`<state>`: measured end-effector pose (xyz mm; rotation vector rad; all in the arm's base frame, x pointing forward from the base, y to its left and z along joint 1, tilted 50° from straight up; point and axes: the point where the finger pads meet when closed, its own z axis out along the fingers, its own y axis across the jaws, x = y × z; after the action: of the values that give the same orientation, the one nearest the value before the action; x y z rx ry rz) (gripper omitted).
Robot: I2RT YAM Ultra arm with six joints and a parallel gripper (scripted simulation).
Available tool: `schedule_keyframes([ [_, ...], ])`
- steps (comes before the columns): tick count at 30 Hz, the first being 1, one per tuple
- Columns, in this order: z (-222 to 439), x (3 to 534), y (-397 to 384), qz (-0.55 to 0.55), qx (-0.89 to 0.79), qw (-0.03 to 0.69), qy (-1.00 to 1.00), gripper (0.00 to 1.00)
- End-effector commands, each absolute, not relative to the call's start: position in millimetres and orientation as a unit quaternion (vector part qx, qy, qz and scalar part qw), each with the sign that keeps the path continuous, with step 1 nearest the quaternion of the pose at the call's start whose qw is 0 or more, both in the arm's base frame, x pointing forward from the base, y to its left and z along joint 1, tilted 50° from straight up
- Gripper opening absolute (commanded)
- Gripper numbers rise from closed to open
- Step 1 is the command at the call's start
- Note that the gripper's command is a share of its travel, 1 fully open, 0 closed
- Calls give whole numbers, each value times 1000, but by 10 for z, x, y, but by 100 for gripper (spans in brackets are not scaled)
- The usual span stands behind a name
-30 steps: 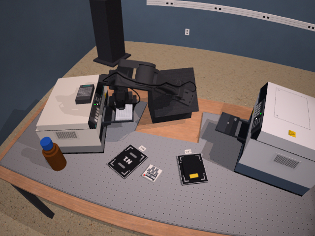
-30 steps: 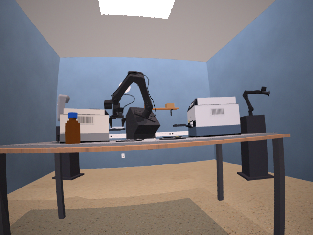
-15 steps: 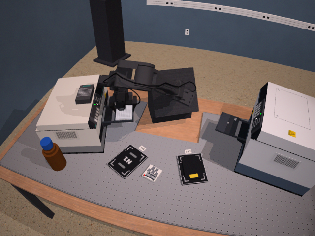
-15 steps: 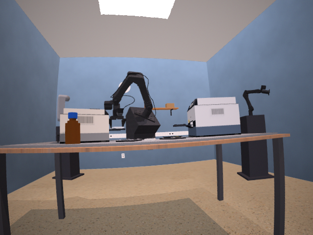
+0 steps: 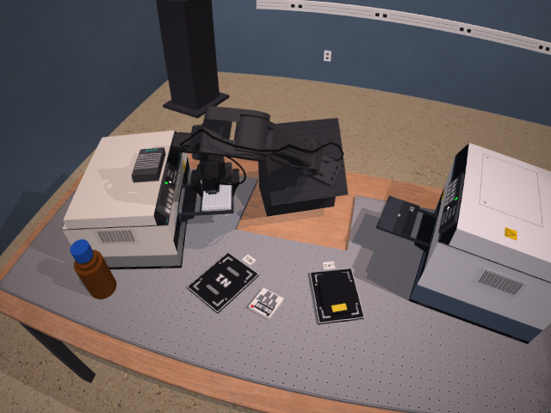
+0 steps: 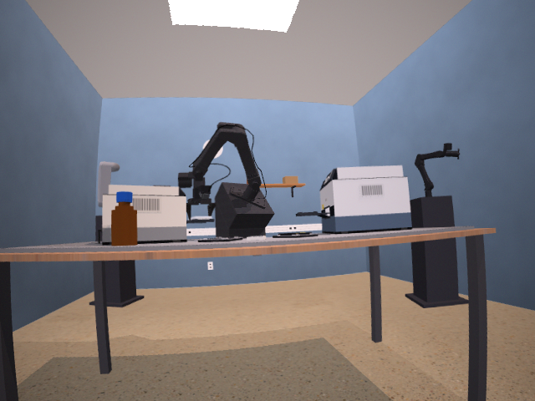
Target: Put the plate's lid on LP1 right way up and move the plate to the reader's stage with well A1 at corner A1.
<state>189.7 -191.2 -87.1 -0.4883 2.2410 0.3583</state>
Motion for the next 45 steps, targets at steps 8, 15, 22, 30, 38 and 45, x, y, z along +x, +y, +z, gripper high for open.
schedule_keyframes([
  [8, -855, 1893, -1949, 138, -187, 401, 886, 99],
  [15, -855, 1893, -1949, 138, -187, 401, 886, 94],
  [22, -855, 1893, -1948, 138, -187, 401, 886, 89],
  [30, -855, 1893, -1948, 138, -187, 401, 886, 86],
  [38, -855, 1893, -1948, 138, -187, 401, 886, 86],
  [45, -855, 1893, -1948, 138, -187, 401, 886, 86],
])
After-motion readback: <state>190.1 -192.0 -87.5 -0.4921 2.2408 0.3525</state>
